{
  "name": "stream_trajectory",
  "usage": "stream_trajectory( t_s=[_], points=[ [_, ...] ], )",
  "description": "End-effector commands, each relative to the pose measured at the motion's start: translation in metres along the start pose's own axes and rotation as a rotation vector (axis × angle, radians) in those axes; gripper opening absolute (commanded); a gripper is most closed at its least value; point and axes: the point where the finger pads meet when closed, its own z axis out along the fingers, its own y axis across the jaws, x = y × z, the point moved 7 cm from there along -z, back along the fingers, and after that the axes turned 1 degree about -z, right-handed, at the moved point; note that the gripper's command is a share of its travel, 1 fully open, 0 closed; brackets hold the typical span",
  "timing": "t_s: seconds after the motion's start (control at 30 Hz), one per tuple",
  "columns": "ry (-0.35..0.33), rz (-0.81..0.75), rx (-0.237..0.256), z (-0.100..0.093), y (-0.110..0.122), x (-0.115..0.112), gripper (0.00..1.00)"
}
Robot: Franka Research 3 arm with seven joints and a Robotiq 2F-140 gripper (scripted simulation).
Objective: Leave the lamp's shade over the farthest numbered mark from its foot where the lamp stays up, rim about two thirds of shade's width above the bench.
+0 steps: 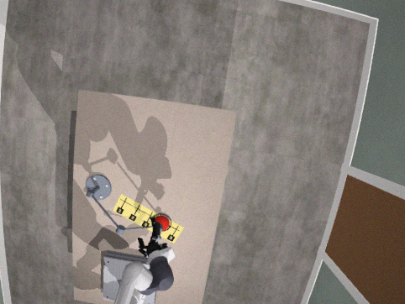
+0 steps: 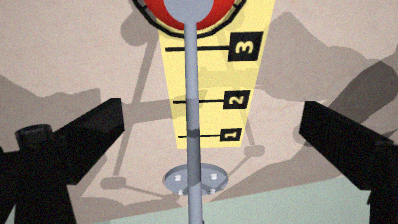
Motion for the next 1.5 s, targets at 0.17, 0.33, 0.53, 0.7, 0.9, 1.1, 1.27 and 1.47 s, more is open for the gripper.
stream_trajectory(
  t_s=[0.17,0.33,0.53,0.7,0.9,1.1,1.27,1.47],
  points=[
    [0.004,-0.025,0.032,0.0011,-0.0086,0.0010,1.00],
    [0.005,-0.032,0.043,0.0022,-0.0118,0.0014,1.00],
    [0.005,-0.027,0.039,0.0023,-0.0108,0.0013,0.10],
    [0.004,-0.020,0.035,0.0024,-0.0096,0.0013,0.10],
    [0.003,-0.013,0.029,0.0025,-0.0081,0.0013,0.10],
    [0.003,-0.014,0.030,0.0024,-0.0084,0.0013,0.10],
    [0.004,-0.016,0.032,0.0023,-0.0088,0.0013,0.10],
    [0.004,-0.018,0.033,0.0022,-0.0092,0.0013,0.10]
  ],
)
